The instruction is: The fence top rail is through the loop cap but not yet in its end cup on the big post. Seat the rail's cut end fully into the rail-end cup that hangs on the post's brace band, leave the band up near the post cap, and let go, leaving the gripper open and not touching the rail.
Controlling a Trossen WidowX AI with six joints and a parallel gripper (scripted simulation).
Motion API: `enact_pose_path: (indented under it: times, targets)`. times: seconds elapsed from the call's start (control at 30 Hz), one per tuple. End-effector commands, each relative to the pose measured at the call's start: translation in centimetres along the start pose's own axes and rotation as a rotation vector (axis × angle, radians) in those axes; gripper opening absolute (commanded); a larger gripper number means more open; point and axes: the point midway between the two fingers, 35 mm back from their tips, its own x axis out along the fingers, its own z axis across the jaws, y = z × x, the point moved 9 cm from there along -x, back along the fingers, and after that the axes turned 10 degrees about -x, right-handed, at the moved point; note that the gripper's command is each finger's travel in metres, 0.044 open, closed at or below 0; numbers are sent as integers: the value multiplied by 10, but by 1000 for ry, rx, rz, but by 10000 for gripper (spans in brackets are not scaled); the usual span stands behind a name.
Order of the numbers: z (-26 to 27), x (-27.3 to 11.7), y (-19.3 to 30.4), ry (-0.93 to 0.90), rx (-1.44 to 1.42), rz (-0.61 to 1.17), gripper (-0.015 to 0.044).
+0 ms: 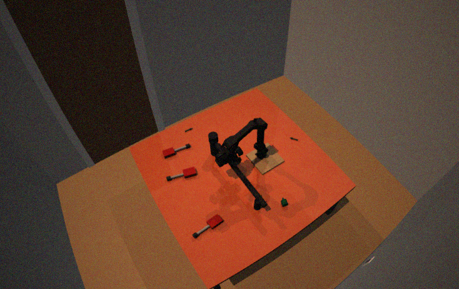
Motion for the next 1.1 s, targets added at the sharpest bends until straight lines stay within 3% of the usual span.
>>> enact_pose_path:
  times: [0.0, 0.53, 0.9, 1.07]
  targets:
    - [0, 0, 0, 0, 0, 0, 26]
    - [-3, -18, -11, 1, 0, -2, 440]
    - [-3, -48, -29, 1, 0, -3, 440]
    - [11, -79, -25, 126, -11, -3, 440]
